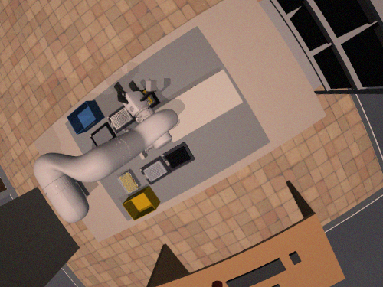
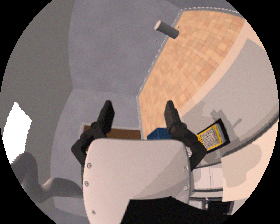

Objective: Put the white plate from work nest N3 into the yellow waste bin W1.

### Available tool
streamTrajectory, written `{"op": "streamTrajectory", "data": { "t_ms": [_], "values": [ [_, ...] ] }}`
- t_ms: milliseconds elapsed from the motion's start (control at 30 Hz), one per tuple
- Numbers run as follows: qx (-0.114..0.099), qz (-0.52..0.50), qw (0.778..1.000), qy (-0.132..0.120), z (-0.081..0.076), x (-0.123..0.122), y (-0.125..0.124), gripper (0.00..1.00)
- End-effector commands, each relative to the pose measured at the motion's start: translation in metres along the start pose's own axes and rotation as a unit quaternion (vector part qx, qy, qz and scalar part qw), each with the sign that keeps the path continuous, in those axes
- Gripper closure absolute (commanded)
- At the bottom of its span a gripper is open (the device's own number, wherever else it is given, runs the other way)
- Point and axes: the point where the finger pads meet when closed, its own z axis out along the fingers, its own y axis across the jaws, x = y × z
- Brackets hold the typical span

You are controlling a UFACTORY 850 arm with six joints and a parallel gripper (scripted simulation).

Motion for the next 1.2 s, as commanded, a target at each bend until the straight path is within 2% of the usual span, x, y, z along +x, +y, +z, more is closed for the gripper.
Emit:
{"op": "streamTrajectory", "data": {
  "t_ms": [0, 533, 667, 767, 900, 1000, 1033, 1100, 1167],
  "values": [
    [0.000, -0.001, 1.000, 0.000, 0.000, 0.001, -0.001, 0.00],
    [0.000, -0.001, 1.000, 0.000, 0.000, 0.001, -0.001, 0.00],
    [-0.033, 0.037, 0.998, -0.038, -0.002, -0.019, 0.000, 0.00],
    [-0.033, 0.037, 0.998, -0.038, -0.002, -0.029, 0.000, 0.00],
    [-0.069, 0.073, 0.992, -0.074, -0.005, -0.049, 0.000, 0.00],
    [-0.069, 0.073, 0.992, -0.074, -0.007, -0.059, 0.001, 0.00],
    [-0.079, 0.082, 0.990, -0.083, -0.008, -0.064, 0.001, 0.00],
    [-0.079, 0.082, 0.990, -0.083, -0.008, -0.064, 0.001, 0.00],
    [-0.100, 0.100, 0.985, -0.100, -0.010, -0.074, 0.001, 0.00]
  ]
}}
